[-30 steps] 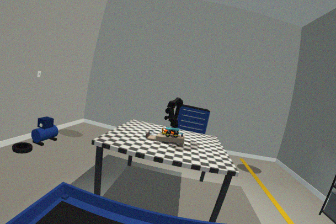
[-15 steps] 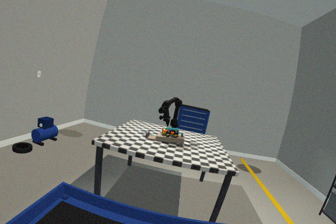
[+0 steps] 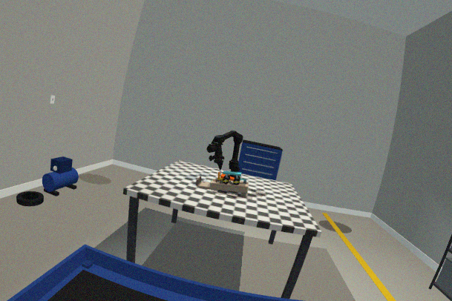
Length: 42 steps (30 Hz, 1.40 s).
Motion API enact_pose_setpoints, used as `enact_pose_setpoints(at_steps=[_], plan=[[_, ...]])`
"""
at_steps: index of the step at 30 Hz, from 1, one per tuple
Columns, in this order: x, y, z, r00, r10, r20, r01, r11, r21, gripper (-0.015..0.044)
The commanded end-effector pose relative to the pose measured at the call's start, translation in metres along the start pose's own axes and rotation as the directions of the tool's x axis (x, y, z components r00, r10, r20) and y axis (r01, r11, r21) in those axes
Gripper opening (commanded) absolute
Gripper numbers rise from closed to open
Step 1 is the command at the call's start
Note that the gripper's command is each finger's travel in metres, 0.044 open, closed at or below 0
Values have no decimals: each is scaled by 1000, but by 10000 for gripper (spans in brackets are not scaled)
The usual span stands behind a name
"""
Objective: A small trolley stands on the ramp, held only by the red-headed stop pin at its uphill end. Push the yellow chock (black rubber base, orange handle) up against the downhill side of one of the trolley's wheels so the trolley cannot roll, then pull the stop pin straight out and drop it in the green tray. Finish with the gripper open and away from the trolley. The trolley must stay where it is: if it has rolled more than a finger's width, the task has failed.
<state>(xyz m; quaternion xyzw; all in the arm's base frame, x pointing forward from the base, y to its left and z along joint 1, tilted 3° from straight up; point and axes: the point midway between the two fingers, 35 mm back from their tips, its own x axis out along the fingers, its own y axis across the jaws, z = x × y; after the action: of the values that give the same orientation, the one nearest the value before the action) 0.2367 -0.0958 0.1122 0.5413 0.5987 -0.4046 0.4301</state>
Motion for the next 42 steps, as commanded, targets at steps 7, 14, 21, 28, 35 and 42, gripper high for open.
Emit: enact_pose_setpoints(at_steps=[7, 14, 21, 28, 35, 42], plan=[[1, 0, 1, 999, 9, 49, -21, 970, 241, 0], [1, 0, -1, 996, 15, 89, -53, 898, 438, 0], [2, 0, -2, 991, 15, 129, -92, 785, 613, 0], [2, 0, -3, 986, 9, 168, -135, 638, 758, 0], [2, 0, -5, 978, 4, 206, -185, 462, 868, 0], [2, 0, -6, 970, 1, 245, -236, 265, 935, 0]])
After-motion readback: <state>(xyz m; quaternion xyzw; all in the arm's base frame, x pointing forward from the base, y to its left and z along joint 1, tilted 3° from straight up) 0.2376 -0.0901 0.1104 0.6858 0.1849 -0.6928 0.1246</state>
